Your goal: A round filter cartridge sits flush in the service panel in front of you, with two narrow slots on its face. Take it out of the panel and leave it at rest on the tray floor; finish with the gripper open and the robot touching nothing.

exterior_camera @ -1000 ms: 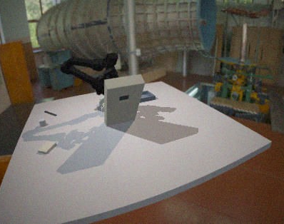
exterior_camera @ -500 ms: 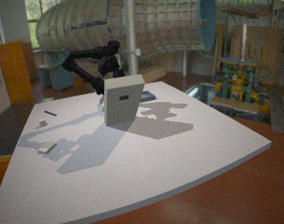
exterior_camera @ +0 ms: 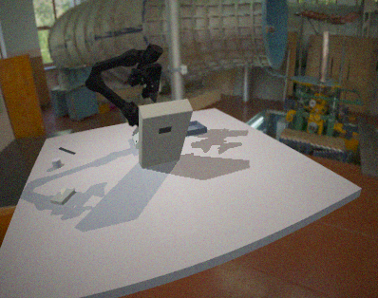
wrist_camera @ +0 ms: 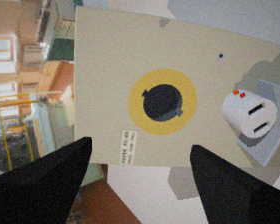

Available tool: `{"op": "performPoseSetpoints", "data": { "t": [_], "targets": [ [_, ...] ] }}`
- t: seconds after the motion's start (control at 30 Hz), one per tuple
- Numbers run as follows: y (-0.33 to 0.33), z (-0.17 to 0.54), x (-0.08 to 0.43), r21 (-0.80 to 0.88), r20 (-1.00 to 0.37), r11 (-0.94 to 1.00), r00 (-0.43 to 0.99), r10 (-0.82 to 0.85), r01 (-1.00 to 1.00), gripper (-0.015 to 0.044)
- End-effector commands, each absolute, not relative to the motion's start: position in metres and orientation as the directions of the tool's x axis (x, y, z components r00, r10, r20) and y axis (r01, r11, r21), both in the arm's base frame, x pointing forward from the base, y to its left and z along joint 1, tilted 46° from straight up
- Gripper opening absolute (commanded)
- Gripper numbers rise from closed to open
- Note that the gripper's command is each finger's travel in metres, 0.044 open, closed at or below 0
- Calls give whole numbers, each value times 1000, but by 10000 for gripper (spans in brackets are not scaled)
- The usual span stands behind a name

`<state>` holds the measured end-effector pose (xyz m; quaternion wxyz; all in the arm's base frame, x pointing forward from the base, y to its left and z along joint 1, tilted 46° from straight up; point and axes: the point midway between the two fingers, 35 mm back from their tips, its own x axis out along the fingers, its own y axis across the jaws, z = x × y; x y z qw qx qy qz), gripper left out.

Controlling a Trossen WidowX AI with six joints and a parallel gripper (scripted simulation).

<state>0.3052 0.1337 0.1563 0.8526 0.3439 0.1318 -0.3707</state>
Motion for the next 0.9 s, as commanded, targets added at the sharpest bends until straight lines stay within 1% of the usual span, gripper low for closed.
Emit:
{"op": "performPoseSetpoints", "data": {
  "t": [0.0,0.07,0.17,0.23,0.3,0.37,0.87],
  "targets": [
    [113,134,294,70,-534,692,613,-583,719,305],
    [103,125,288,-142,-556,748,573,-603,649,305],
    [87,112,277,-429,-585,773,508,-632,468,305],
    [77,104,269,-582,-602,754,462,-651,304,305],
    [68,97,262,-685,-615,716,418,-668,135,305],
    [65,95,259,-713,-620,698,402,-674,71,305],
    [59,88,264,-711,-621,699,402,-672,70,305]
  ]
}}
